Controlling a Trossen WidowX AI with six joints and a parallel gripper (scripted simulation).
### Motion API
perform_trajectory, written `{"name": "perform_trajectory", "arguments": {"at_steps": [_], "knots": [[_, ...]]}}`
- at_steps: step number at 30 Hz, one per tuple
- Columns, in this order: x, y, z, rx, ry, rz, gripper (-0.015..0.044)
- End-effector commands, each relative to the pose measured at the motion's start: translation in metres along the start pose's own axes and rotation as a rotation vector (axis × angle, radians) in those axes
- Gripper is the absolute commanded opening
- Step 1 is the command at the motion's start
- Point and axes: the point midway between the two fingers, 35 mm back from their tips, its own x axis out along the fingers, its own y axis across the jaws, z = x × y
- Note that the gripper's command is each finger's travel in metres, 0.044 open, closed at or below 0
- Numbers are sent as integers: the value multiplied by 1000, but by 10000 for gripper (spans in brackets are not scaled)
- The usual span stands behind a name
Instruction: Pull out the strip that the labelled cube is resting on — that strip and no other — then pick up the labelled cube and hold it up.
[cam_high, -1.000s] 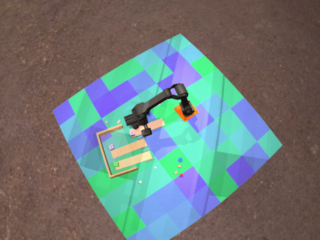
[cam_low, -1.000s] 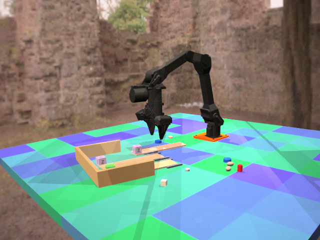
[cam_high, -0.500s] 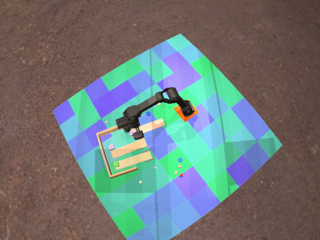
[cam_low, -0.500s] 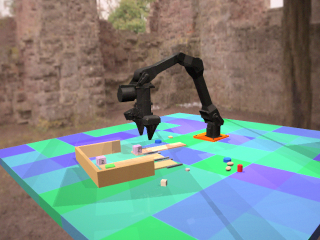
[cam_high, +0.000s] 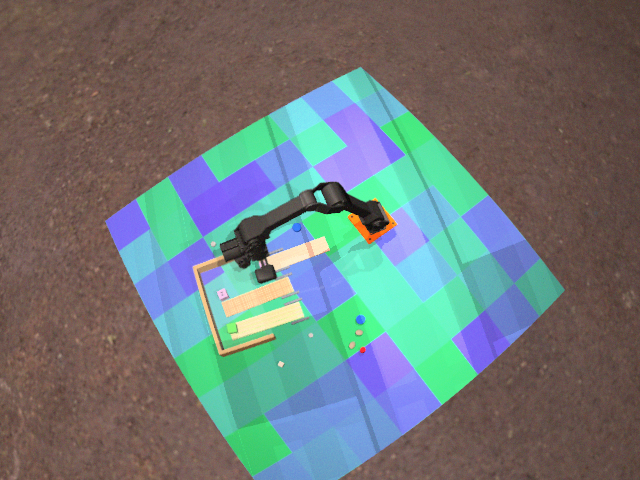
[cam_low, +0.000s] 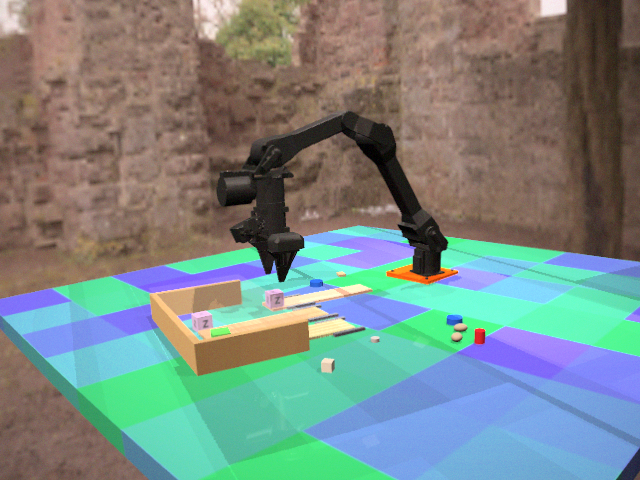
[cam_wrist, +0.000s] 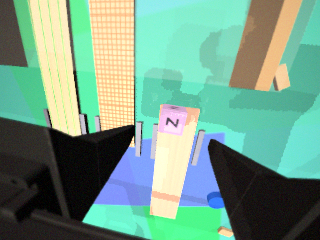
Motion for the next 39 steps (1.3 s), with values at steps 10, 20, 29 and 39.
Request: {"name": "perform_trajectory", "arguments": {"at_steps": [10, 20, 29, 39], "knots": [[22, 0, 3, 5, 1, -1, 250], [38, 0, 4, 5, 1, -1, 250], [52, 0, 3, 5, 2, 0, 250], [51, 0, 4, 0, -2, 1, 198]]}}
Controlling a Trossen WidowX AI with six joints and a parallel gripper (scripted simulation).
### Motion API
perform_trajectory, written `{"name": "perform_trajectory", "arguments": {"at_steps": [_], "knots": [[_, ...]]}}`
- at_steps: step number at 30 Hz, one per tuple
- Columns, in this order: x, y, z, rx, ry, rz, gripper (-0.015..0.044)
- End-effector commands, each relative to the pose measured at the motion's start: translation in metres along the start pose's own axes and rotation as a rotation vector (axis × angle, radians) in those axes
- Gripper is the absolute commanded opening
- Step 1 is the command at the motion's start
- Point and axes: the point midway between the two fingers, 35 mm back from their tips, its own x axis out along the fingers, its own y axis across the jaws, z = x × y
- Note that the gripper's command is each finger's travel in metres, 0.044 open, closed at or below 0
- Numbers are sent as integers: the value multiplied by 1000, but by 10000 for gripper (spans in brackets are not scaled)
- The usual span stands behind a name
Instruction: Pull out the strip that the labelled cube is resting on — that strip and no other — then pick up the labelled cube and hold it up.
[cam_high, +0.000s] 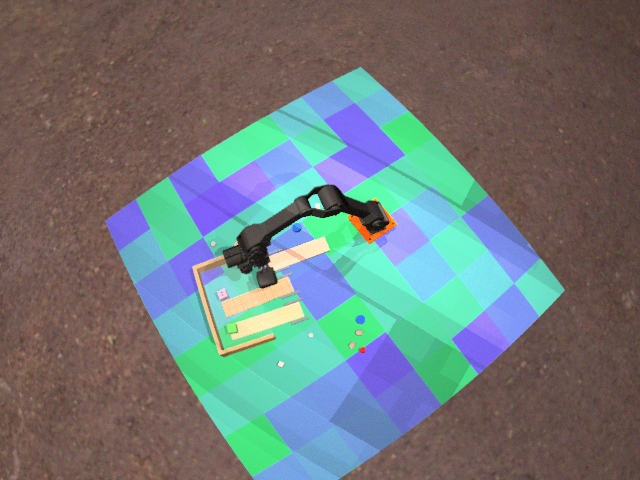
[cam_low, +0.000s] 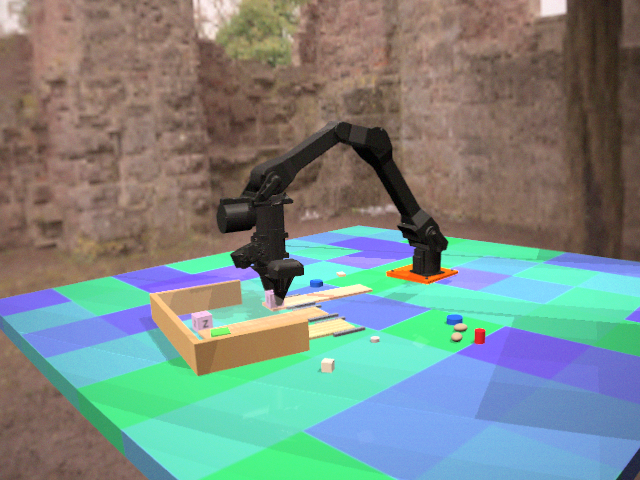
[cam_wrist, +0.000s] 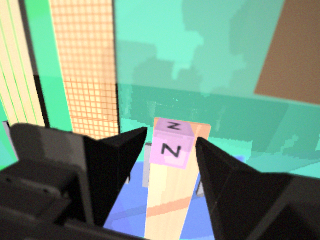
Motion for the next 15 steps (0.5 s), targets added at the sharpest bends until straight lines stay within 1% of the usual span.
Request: {"name": "perform_trajectory", "arguments": {"at_steps": [1, 2, 9, 13, 15], "knots": [[0, 0, 0, 0, -1, 0, 171], [0, 0, 0, 0, -1, 0, 145], [0, 0, 0, 0, -1, 0, 98], [-2, 0, -2, 0, 0, 0, 0], [-8, -1, -8, 1, 1, 0, 0]]}}
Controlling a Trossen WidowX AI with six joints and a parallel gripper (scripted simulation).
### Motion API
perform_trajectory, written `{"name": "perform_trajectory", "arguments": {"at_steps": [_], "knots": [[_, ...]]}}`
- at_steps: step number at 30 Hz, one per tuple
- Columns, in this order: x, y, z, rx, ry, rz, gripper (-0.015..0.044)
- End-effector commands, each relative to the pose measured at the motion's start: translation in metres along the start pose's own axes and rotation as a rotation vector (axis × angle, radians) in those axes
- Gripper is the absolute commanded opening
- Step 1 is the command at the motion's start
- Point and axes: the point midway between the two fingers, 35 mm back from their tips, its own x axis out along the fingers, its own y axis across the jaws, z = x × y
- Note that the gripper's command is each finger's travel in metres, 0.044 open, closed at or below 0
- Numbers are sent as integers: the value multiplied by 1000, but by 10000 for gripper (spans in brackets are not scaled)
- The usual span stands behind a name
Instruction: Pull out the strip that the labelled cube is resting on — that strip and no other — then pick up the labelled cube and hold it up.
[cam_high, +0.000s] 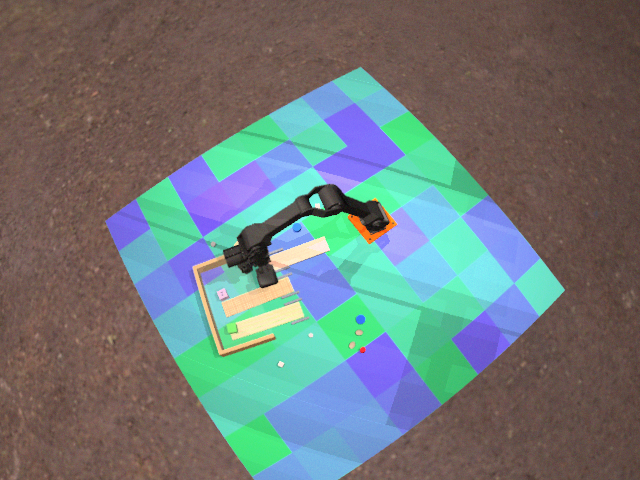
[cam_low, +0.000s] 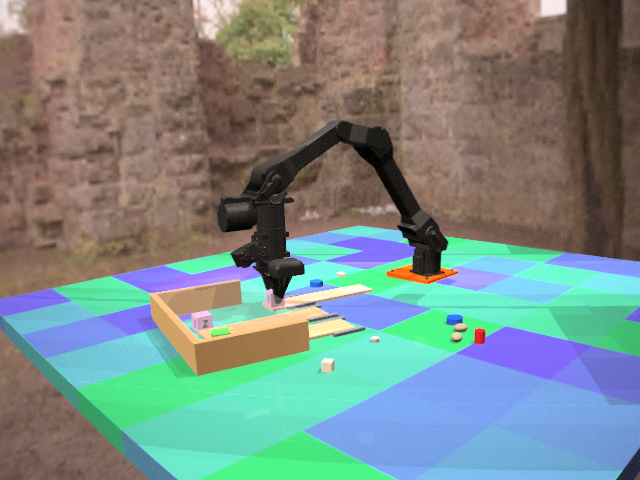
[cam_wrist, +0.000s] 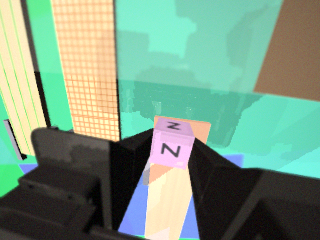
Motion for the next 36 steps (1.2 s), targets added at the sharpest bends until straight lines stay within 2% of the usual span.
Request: {"name": "perform_trajectory", "arguments": {"at_steps": [1, 14, 36], "knots": [[-9, -1, -11, 1, 4, 0, 0], [-40, -4, -57, 6, 10, -2, 0], [-41, -8, -107, 6, 13, -2, 0]]}}
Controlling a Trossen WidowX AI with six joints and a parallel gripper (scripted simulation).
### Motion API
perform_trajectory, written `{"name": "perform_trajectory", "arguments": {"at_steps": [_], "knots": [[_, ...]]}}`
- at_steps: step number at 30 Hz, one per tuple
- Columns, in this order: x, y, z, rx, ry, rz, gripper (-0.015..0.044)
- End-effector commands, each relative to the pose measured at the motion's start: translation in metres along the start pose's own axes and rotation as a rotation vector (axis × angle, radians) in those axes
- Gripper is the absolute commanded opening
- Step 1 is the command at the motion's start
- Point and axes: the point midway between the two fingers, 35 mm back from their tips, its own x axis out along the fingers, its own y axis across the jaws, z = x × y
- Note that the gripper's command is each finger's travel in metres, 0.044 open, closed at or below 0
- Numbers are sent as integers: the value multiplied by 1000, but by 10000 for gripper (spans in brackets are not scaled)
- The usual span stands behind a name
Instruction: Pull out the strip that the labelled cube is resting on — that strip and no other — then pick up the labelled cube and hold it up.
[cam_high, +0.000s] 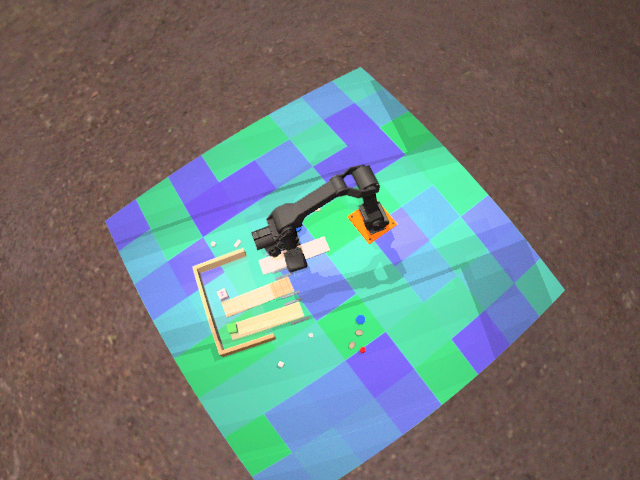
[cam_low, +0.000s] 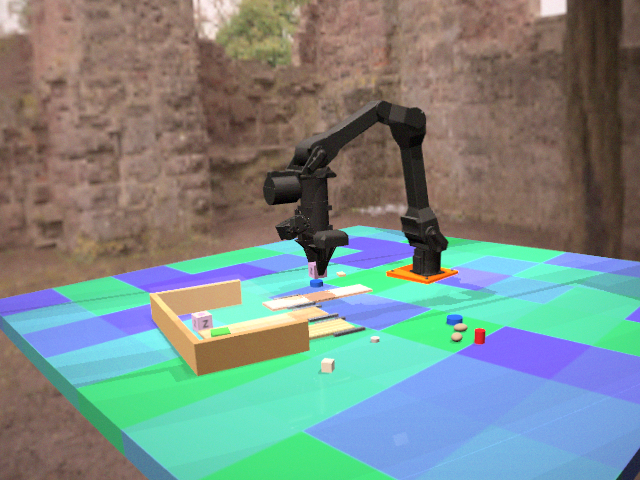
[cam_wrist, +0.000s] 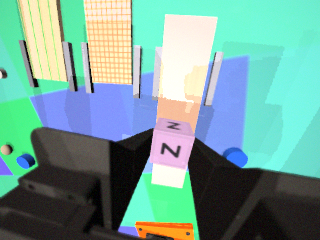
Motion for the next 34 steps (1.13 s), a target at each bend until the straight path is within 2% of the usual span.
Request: {"name": "perform_trajectory", "arguments": {"at_steps": [1, 8, 34], "knots": [[-2, -1, -5, -1, 0, -1, 0], [-34, -1, -5, -1, 0, -1, 0], [-35, -1, -5, -1, 0, -1, 0]]}}
